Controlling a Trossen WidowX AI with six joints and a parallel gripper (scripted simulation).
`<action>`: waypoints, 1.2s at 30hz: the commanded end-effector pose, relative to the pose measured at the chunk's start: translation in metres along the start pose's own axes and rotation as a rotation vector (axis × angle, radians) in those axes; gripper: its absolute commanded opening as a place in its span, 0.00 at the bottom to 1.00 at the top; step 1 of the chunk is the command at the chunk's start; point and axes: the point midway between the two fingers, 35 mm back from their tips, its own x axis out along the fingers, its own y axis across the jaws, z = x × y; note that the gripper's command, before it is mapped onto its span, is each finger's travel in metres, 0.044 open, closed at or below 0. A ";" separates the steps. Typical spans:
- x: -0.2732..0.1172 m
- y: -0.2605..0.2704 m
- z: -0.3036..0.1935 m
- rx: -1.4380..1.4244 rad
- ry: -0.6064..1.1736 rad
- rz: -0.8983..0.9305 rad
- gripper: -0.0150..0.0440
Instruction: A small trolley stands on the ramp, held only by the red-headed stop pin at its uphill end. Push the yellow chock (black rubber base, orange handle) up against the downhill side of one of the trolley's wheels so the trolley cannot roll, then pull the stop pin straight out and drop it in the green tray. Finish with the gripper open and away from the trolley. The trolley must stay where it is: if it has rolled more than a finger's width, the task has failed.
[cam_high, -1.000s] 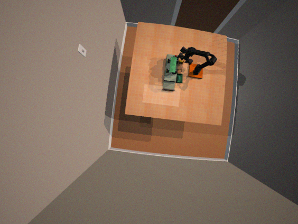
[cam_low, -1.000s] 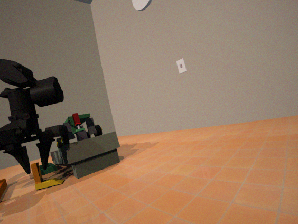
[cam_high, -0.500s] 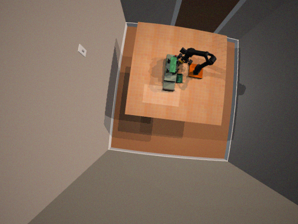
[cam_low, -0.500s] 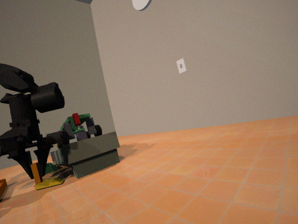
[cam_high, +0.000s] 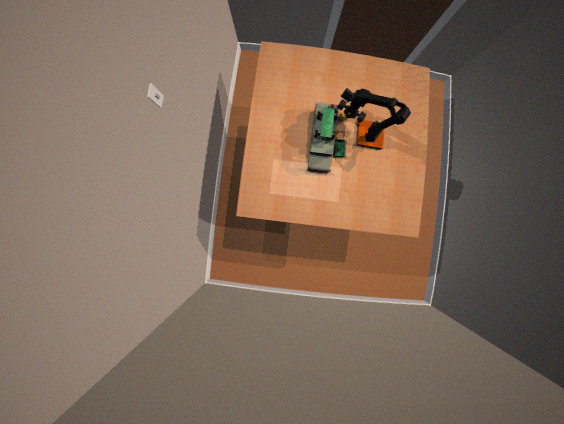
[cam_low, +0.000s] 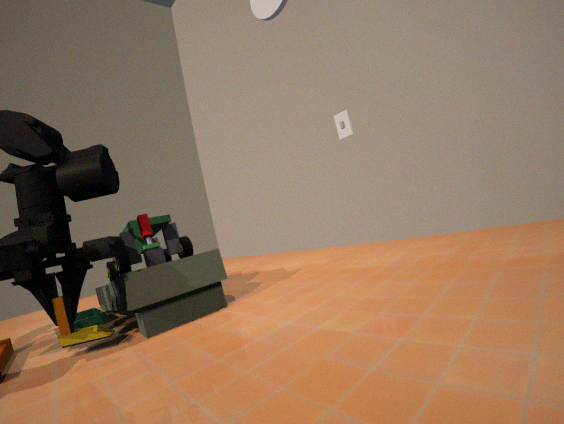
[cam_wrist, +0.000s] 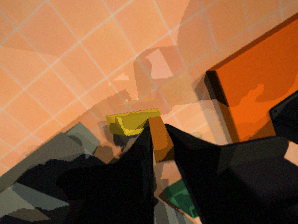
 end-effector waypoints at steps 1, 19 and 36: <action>-0.014 0.000 0.000 0.005 -0.005 0.015 0.25; -0.071 -0.002 -0.001 0.005 -0.005 0.015 0.25; -0.126 0.002 0.001 0.005 -0.005 0.016 0.25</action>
